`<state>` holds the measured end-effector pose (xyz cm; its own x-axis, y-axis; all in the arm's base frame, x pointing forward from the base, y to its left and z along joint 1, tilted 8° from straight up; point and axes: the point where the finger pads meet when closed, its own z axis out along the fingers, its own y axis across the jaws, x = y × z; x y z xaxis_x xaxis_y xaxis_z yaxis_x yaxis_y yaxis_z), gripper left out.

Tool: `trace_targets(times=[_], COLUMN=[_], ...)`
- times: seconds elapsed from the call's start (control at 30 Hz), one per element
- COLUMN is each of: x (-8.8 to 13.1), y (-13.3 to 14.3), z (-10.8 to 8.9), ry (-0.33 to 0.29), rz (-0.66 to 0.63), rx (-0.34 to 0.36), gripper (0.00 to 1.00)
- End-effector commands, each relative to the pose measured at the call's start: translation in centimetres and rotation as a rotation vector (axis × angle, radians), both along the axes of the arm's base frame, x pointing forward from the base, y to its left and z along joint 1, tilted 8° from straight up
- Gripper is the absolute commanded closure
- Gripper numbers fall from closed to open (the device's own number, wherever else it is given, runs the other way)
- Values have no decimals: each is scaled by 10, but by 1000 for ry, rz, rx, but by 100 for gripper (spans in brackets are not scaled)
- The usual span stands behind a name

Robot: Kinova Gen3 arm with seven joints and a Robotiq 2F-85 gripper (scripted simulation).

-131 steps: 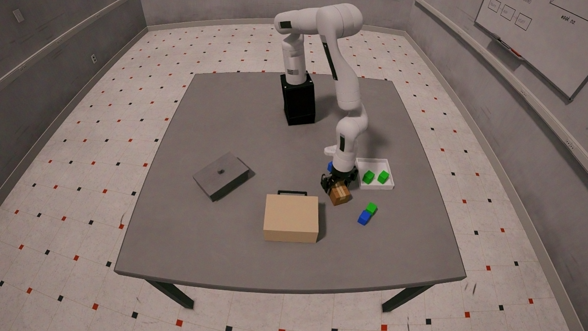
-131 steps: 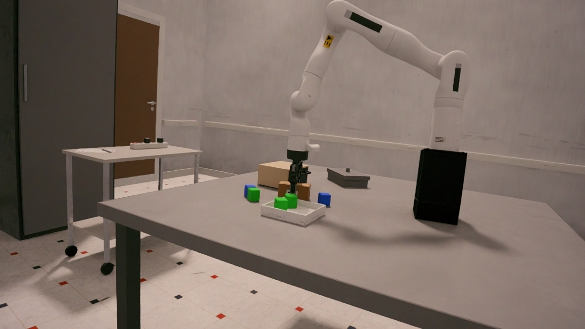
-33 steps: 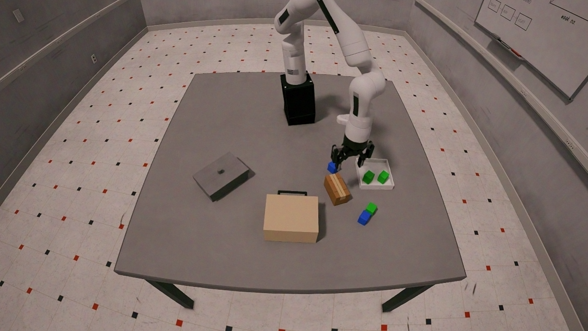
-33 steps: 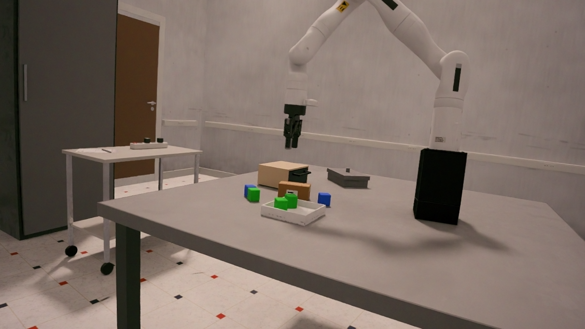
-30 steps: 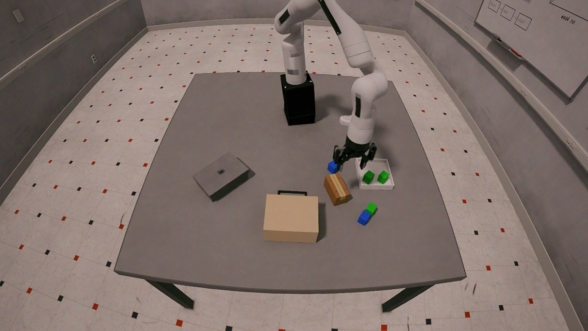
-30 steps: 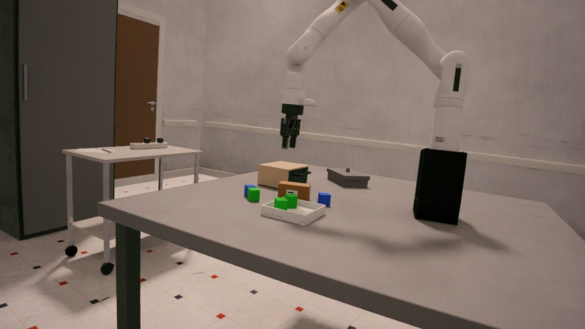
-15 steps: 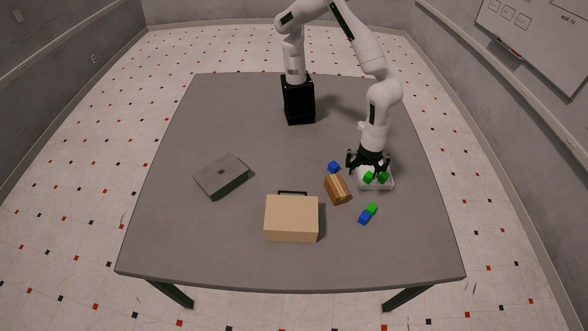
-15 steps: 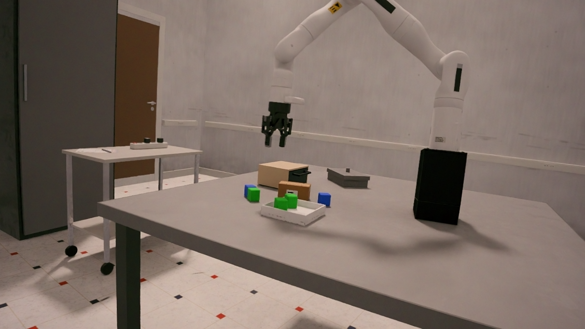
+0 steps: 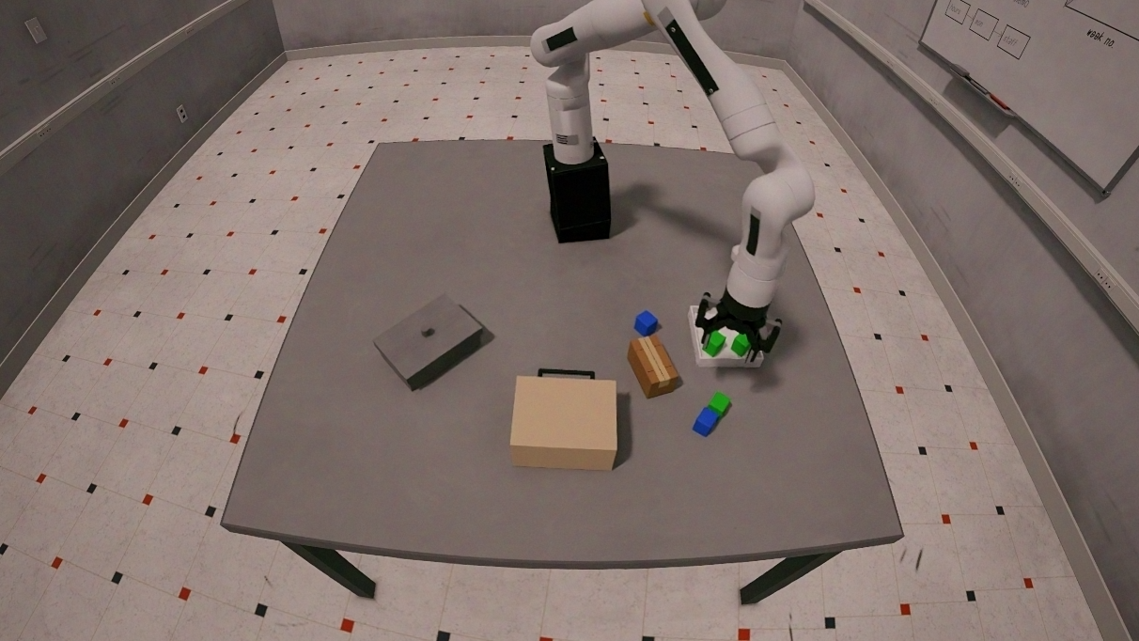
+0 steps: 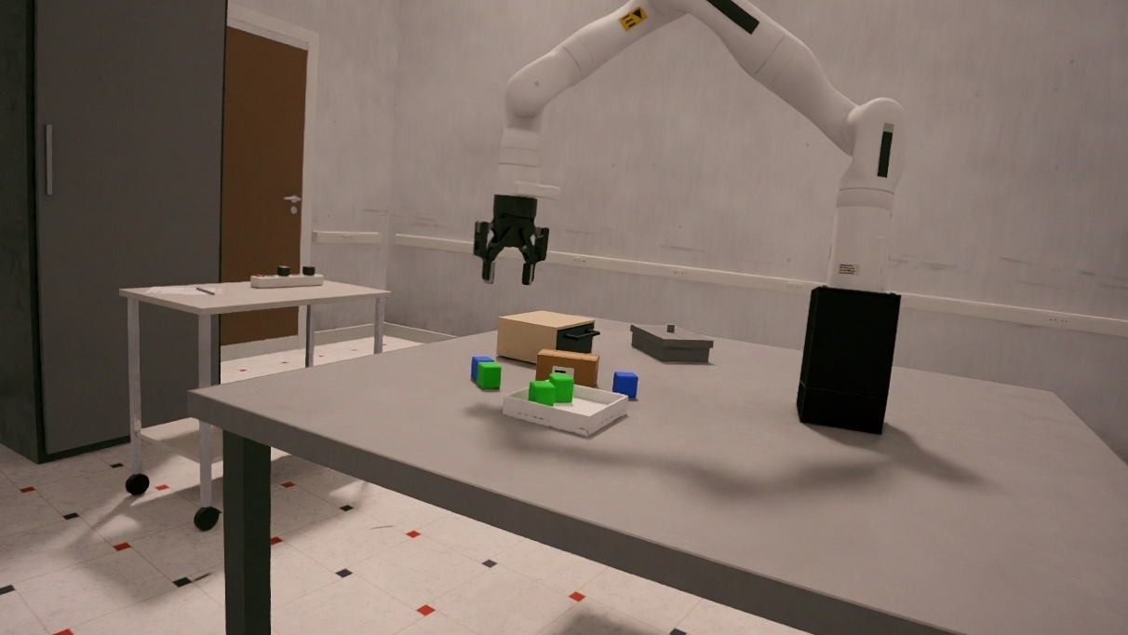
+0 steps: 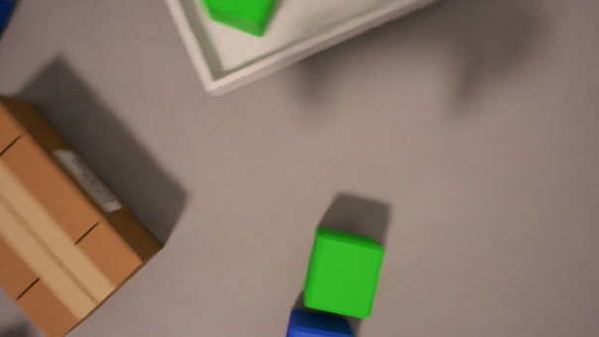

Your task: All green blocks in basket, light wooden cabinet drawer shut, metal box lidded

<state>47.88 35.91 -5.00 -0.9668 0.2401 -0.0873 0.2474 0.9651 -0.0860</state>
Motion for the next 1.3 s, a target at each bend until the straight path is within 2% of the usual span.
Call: trace_targets(times=[0.0,0.4,0.83,0.87,1.27], x=[2,2,2,2,2], y=[11,24,26,26,26], z=[-1,-4,-5,-5,-5], ry=[-4,-10,-11,-11,-11], rz=[-79,-174,-189,-189,-189], rx=[-5,-8,-8,-8,-8], gripper=[17,17,17,33,33])
